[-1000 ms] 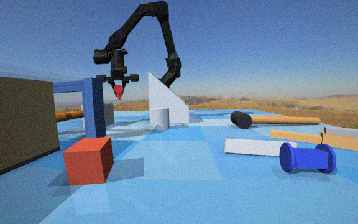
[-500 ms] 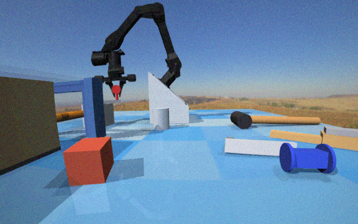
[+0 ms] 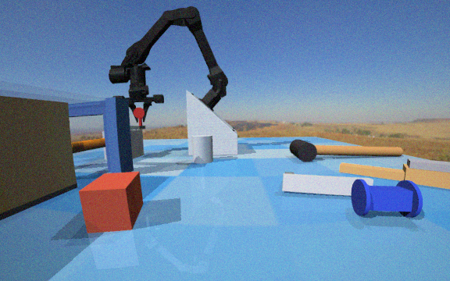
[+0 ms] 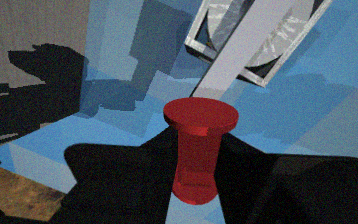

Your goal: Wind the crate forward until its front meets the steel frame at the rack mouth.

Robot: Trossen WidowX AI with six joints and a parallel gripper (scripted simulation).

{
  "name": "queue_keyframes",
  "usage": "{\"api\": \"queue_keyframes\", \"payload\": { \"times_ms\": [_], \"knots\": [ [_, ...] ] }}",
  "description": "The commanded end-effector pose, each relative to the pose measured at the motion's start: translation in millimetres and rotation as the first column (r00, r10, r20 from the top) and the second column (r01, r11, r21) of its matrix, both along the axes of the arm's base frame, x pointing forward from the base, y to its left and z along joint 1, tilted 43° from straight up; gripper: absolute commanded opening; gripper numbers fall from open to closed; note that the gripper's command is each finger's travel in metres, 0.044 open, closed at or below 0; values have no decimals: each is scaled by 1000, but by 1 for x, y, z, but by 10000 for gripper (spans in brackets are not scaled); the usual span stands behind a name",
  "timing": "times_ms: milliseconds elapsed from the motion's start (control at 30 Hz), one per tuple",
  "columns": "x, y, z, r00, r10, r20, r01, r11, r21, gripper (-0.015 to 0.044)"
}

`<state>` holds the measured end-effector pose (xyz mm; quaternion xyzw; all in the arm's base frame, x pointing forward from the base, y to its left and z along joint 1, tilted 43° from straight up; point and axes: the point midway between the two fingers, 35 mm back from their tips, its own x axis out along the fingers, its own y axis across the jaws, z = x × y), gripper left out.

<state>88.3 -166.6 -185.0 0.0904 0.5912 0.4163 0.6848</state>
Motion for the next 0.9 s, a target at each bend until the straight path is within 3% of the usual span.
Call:
{"api": "queue_keyframes", "payload": {
  "times_ms": [0, 867],
  "knots": [
    [4, -11, -9, 1000, 3, 14, -2, 1000, -25, 0],
    [26, -48, -41, 1000, 3, 17, -2, 1000, -29, 0]
  ]
}}
